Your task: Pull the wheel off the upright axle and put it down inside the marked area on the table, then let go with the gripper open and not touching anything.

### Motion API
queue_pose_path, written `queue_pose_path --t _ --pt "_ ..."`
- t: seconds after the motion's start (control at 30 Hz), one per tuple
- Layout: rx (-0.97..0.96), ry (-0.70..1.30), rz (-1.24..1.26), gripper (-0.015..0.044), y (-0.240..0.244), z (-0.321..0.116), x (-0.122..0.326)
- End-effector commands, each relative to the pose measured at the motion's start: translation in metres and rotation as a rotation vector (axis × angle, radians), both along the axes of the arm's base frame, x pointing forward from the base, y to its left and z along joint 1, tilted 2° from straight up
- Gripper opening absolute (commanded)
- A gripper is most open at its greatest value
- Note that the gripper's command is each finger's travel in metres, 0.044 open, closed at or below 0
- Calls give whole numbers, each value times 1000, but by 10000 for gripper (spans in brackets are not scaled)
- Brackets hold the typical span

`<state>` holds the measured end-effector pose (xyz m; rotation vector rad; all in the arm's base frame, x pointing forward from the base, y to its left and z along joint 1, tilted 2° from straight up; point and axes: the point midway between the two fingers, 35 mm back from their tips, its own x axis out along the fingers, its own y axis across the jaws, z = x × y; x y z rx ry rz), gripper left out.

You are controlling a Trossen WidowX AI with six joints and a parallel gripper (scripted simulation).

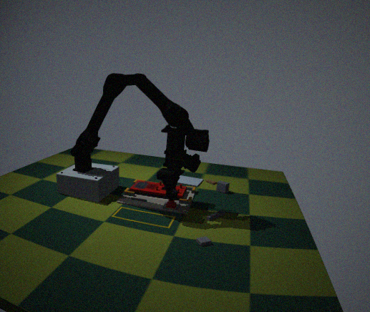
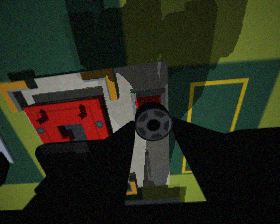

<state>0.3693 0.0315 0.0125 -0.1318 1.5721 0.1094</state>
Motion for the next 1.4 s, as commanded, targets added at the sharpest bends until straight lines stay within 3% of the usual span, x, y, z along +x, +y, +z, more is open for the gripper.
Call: queue_pose_path --t 0.0,1.37 --pt "2 -6 2 0 0 4 1" --pt "4 -11 3 0 0 18 1"
